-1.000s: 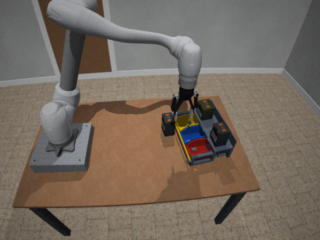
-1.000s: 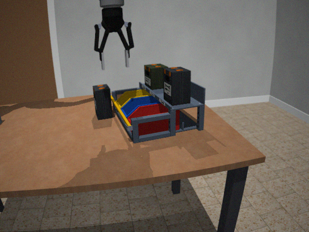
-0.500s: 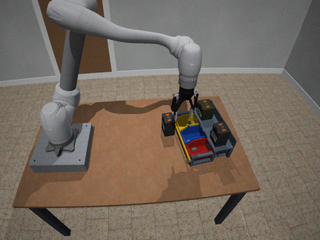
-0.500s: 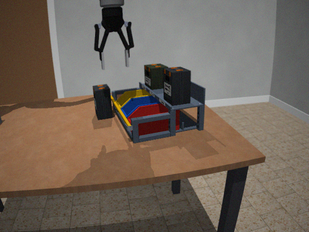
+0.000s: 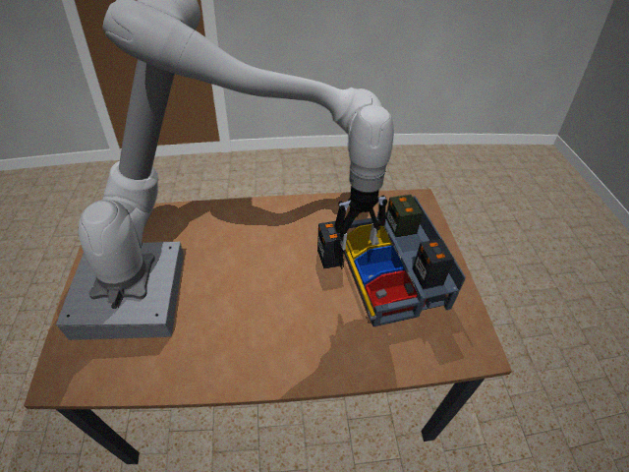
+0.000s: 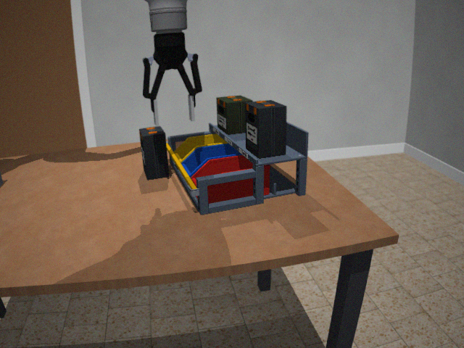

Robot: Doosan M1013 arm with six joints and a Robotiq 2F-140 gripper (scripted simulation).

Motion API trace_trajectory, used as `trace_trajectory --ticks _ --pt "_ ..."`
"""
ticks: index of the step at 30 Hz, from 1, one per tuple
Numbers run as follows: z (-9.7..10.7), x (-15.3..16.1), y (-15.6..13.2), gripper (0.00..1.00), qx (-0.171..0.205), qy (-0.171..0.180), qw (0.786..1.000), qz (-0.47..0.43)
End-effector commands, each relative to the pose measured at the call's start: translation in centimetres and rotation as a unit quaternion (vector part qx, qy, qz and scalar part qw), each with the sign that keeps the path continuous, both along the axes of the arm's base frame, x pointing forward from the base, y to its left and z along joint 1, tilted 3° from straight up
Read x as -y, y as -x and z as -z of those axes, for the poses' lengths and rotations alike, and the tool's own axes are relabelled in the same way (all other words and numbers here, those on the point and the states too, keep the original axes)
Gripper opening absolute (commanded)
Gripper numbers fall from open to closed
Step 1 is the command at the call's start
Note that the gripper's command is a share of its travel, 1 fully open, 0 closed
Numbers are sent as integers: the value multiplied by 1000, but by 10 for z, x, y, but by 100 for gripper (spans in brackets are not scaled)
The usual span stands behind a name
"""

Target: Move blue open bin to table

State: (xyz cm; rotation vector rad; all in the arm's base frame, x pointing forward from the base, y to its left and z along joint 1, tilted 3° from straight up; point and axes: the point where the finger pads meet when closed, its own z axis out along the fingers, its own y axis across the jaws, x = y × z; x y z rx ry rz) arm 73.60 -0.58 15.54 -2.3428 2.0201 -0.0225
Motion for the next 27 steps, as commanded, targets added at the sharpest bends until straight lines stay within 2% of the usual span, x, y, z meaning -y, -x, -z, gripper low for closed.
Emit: trace_trajectory --ticks 1,8,13,27 --pt "1 -1 -1 57 1 -1 1000 0" --pt "1 -1 -1 57 1 -1 1000 0" --pt "45 -2 -3 57 1 -1 1000 0" --pt "41 -2 -2 57 1 -1 1000 0"
